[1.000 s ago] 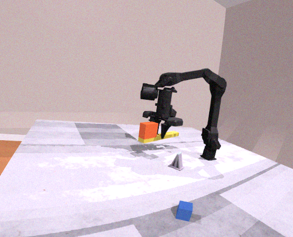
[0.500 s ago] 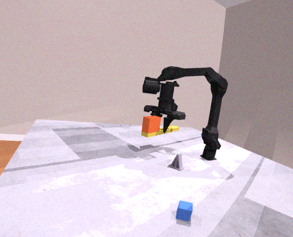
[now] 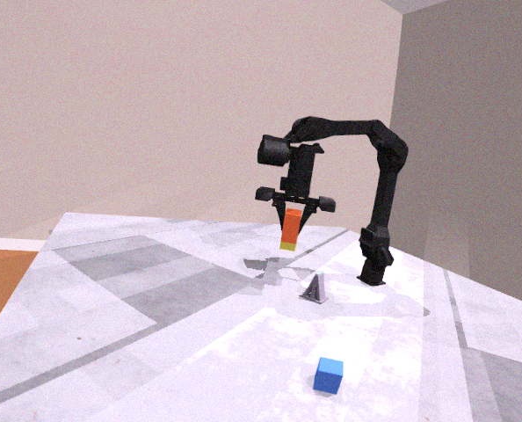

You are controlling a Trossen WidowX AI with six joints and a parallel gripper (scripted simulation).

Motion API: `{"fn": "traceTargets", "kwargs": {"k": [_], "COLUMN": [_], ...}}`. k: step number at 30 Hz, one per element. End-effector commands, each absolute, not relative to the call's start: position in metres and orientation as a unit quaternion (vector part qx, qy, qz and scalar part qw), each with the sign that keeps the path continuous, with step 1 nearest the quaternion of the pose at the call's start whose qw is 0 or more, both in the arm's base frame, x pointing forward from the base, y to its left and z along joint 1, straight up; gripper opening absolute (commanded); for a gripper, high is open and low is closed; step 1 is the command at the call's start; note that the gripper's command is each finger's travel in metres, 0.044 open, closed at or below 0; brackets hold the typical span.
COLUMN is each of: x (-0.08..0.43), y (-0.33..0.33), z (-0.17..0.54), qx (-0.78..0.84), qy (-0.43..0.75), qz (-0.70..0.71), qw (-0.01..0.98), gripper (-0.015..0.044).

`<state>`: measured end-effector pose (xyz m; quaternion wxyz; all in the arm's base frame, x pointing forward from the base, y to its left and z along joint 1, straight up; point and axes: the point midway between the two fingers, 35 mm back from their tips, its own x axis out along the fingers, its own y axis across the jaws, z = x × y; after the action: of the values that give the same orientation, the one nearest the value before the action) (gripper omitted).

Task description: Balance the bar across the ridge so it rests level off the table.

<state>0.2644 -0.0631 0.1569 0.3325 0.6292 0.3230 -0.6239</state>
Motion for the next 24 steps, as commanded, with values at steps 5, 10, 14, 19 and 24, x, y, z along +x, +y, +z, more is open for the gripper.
{"fn": "traceTargets", "kwargs": {"k": [5, 10, 14, 19, 24], "x": [0.262, 0.261, 0.261, 0.26, 0.26], "y": [-0.055, -0.051, -0.048, -0.044, -0.04], "z": [0.16, 0.16, 0.16, 0.16, 0.16], "qx": [0.578, 0.533, 0.494, 0.44, 0.382], "qy": [0.409, 0.463, 0.503, 0.549, 0.589], "qz": [-0.566, -0.523, -0.485, -0.432, -0.376], "qw": [0.422, 0.477, 0.518, 0.564, 0.605], "gripper": [0.0, 0.0, 0.0, 0.0, 0.0]}}
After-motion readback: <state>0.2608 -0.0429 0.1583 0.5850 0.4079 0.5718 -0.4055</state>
